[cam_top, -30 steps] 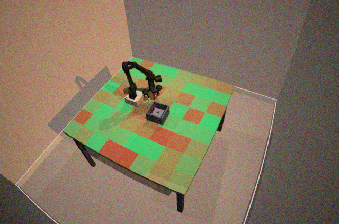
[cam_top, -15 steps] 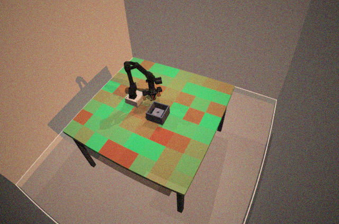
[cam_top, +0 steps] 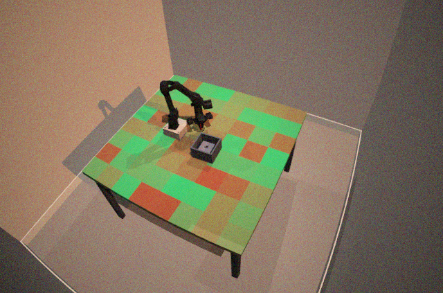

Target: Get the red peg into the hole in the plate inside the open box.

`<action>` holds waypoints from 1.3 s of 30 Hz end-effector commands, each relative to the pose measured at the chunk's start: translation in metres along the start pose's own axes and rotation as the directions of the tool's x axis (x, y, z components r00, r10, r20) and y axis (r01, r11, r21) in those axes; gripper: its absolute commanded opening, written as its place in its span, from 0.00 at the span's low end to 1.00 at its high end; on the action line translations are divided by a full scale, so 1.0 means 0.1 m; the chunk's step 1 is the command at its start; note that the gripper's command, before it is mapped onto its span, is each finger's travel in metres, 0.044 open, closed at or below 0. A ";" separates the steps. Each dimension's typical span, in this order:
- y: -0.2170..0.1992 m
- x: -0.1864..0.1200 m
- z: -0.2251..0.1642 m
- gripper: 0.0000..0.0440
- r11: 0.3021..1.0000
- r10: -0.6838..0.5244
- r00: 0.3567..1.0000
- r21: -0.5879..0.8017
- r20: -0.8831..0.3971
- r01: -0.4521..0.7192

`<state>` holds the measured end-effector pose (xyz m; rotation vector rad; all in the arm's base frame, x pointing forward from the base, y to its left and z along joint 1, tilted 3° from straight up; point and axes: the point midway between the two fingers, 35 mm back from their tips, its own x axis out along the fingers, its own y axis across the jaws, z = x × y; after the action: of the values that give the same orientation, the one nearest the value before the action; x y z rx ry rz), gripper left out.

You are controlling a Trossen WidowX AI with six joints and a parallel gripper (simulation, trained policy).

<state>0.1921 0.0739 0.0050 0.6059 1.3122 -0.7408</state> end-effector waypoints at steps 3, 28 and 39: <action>0.02 -0.15 0.17 0.00 0.999 0.014 0.998 -0.032 0.061 -0.012; 0.08 -0.69 1.06 0.00 0.999 0.006 0.981 -0.034 0.193 0.000; -0.03 -0.67 1.47 0.00 0.999 -0.009 0.982 0.038 0.190 0.002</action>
<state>0.2705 -0.0225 0.0959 0.5374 1.1247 -0.8026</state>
